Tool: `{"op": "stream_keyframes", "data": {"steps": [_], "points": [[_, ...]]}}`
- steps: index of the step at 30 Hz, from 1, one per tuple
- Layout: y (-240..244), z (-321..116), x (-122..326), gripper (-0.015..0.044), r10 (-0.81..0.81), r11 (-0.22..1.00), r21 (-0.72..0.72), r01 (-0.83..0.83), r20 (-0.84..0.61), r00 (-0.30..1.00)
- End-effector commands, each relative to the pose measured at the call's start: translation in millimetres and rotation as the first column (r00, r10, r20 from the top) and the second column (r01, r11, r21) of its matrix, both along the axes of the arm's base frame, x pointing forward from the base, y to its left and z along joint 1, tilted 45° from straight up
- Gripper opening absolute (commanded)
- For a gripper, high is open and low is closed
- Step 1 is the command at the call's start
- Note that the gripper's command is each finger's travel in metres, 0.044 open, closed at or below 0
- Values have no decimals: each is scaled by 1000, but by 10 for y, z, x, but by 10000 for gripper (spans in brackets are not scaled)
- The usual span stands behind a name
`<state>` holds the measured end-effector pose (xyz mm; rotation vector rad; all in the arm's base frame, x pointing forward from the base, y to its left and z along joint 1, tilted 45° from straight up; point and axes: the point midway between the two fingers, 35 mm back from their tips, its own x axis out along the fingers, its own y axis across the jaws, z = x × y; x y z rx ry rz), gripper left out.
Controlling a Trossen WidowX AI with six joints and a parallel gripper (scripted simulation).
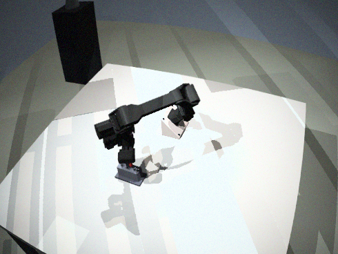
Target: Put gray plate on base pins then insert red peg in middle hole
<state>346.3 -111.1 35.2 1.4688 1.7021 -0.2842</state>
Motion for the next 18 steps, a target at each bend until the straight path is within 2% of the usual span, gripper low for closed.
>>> {"op": "stream_keyframes", "data": {"steps": [1,18], "points": [[-69,-86,21,0,6,1000,-3,-6,3,1000],[-66,-84,10,0,6,1000,-3,-6,3,1000]]}}
